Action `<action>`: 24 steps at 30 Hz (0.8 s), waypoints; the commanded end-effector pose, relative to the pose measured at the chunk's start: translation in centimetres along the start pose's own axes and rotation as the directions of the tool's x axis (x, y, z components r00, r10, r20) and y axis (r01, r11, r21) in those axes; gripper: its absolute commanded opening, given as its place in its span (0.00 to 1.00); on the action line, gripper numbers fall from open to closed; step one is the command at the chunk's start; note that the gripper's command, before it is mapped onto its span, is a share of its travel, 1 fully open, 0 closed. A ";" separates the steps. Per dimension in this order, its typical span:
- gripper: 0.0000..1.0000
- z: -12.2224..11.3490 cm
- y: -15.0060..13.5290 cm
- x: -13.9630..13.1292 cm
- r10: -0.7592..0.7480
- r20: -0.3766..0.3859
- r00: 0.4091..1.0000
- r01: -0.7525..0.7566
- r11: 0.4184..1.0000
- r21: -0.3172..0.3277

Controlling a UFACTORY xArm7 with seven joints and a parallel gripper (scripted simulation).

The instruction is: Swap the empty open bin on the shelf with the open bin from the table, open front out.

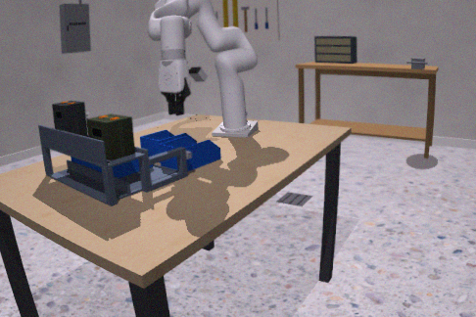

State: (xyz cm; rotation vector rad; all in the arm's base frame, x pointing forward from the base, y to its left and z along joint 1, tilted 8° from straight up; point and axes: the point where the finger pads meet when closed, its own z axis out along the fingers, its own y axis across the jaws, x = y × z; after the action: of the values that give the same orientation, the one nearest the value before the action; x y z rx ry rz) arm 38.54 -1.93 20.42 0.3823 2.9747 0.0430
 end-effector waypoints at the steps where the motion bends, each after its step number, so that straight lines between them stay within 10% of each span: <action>1: 0.26 -0.1 0.0 -0.1 -0.006 0.000 1.000 0.006 1.000 -0.002; 24: 0.26 -0.1 0.0 -0.1 -0.006 0.000 1.000 0.006 1.000 -0.002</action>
State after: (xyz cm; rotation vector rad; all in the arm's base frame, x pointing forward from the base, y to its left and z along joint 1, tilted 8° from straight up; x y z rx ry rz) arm 38.55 -1.94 20.43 0.3739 2.9793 0.0441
